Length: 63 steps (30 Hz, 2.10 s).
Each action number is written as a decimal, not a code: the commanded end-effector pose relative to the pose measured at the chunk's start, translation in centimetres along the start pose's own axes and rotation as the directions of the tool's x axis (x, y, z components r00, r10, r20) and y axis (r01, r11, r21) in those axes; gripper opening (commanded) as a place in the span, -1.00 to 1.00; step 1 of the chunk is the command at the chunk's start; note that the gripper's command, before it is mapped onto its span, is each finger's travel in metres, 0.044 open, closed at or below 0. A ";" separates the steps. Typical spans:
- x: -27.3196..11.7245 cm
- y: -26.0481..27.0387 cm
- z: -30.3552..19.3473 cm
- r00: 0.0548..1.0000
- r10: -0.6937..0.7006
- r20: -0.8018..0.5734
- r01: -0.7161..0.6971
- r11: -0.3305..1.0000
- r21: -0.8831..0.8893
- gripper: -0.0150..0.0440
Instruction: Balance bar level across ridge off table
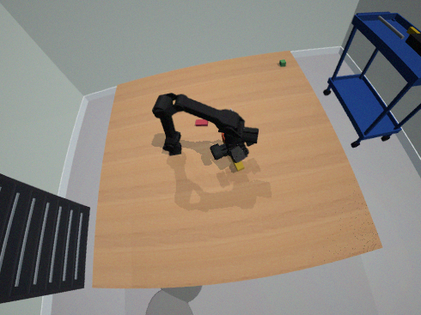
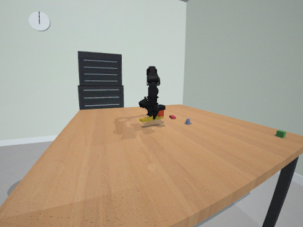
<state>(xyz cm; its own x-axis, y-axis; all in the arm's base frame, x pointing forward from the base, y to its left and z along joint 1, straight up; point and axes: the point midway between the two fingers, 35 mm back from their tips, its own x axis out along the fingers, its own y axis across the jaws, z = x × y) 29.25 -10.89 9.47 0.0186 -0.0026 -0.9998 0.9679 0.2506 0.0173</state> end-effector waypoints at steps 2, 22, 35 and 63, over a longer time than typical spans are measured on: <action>-1.7 0.1 0.1 1.000 0.008 0.009 -0.008 1.000 0.002 -0.49; -4.6 1.2 -1.4 1.000 0.009 0.009 -0.008 0.992 -0.130 -0.49; -4.7 4.3 -4.8 1.000 0.012 0.006 -0.008 0.904 -0.427 -0.49; -5.0 9.7 -13.4 1.000 0.017 -0.003 -0.011 0.488 -0.873 -0.49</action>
<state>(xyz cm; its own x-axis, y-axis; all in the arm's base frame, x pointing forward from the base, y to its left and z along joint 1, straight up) 34.82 3.32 14.23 0.0255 0.0056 -0.9997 0.3226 0.9464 0.0135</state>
